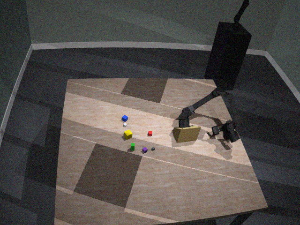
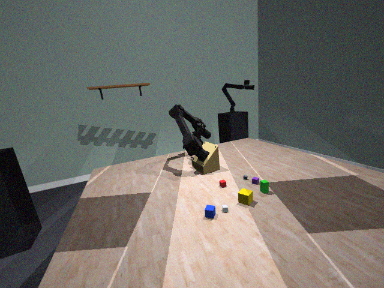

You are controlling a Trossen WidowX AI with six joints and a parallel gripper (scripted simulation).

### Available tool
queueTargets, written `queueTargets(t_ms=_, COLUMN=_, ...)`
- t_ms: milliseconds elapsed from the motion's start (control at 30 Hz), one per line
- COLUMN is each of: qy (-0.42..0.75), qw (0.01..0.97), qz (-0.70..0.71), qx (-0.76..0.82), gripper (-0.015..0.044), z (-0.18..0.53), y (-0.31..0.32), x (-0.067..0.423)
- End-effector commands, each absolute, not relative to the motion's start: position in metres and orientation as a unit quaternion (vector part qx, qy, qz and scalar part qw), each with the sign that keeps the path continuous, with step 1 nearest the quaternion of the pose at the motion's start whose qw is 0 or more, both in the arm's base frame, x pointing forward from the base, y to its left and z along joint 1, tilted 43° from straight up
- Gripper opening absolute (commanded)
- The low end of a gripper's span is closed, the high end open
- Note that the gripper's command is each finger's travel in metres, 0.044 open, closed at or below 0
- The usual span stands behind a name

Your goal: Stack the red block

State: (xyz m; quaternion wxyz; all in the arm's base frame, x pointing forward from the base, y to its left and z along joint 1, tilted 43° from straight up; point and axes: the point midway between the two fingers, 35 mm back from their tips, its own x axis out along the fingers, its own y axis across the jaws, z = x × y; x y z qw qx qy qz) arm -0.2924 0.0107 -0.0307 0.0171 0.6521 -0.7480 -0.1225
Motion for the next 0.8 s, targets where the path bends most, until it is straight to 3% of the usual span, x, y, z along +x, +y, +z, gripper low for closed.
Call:
queueTargets(t_ms=0, qy=-0.749, qw=0.017, qz=-0.124, qx=0.651, gripper=0.0426, z=-0.031, y=0.012, x=-0.292)
queueTargets(t_ms=767, qy=-0.783, qw=-0.131, qz=-0.18, qx=0.581, gripper=0.044, z=-0.021, y=0.139, x=-0.185)
